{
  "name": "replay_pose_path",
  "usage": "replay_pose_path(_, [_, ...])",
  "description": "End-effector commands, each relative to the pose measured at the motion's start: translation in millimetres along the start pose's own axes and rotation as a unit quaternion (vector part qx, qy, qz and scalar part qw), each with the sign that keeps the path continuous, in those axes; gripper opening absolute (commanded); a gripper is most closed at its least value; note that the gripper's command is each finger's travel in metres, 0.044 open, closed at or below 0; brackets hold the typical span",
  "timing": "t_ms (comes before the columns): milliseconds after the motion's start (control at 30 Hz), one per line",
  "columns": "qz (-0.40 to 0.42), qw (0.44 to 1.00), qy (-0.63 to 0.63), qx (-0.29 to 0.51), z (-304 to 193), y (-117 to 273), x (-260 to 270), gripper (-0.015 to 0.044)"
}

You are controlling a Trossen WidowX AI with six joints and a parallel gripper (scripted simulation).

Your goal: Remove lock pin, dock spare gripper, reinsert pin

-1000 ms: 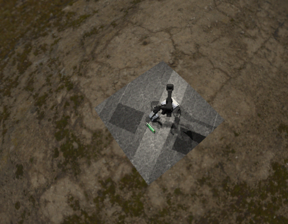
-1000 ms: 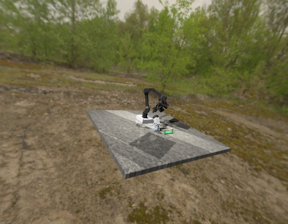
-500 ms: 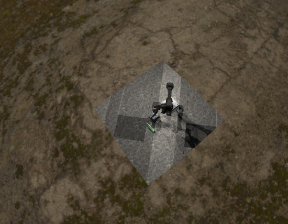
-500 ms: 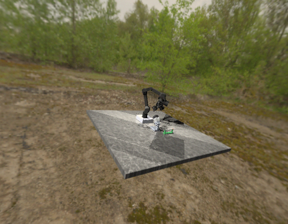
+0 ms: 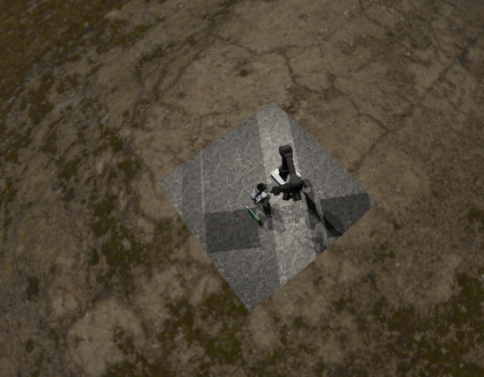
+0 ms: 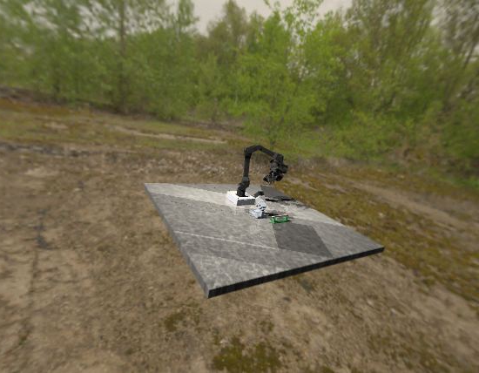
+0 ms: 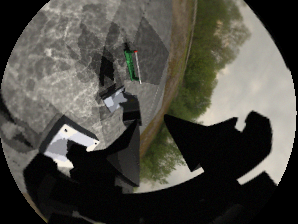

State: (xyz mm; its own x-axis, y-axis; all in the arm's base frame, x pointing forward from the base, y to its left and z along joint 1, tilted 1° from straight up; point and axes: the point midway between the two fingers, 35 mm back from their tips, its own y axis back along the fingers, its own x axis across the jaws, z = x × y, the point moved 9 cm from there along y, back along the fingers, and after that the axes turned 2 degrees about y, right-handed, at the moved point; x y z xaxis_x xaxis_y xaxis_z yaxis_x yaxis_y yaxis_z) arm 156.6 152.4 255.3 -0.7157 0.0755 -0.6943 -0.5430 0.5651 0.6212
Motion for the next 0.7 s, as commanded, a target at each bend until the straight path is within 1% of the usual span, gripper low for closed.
replay_pose_path(0, [0.018, 1.000, -0.005, 0.001, 6.4, -1.8, -6.3, 0.0180])
replay_pose_path(200, [0.118, 0.993, 0.008, 0.013, 29.1, -31.2, -42.7, 0.0180])
replay_pose_path(333, [0.178, 0.983, 0.047, 0.004, 43.8, -56.1, -69.3, 0.0180])
replay_pose_path(533, [0.285, 0.949, 0.119, -0.064, 58.5, -136.6, -127.4, 0.0180])
replay_pose_path(667, [0.318, 0.927, 0.156, -0.125, 55.0, -187.5, -153.1, 0.0180])
